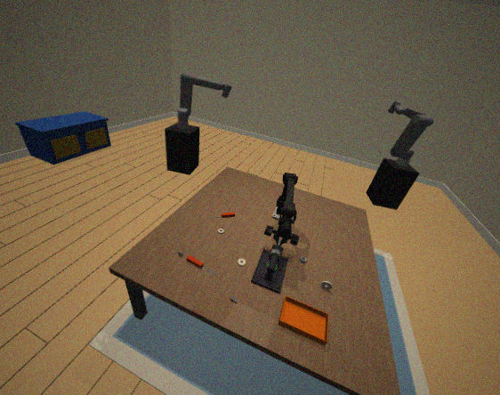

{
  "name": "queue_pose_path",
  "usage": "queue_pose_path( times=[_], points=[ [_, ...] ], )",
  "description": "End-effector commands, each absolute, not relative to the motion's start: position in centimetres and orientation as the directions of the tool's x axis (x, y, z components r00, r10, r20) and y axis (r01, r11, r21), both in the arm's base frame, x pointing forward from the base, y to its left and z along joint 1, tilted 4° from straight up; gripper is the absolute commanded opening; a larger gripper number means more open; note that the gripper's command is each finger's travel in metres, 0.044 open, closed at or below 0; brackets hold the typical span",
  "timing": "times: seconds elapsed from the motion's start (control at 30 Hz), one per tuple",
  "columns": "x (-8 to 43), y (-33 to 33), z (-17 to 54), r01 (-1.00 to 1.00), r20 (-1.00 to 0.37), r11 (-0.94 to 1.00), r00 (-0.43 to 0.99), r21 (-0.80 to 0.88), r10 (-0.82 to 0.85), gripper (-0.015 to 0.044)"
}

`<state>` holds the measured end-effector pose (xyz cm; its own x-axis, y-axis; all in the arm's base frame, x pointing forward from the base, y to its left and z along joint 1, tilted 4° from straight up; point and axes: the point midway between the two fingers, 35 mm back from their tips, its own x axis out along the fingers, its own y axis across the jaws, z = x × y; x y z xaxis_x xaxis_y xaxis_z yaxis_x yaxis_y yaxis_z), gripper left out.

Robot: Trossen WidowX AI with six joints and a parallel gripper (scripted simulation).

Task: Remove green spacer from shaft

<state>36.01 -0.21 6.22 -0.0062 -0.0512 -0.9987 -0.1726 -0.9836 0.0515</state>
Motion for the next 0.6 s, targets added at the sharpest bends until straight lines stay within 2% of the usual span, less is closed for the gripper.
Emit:
queue_pose_path(
  times=[0.0, 0.57],
  points=[
    [36.52, -0.34, 6.26, -0.17, -0.998, -0.984, 0.004, 0.055, -0.057, 0.0],
    [37.08, -0.44, 6.27, -0.17, -0.998, -0.984, 0.004, 0.055, -0.057, 0.0]
  ],
)
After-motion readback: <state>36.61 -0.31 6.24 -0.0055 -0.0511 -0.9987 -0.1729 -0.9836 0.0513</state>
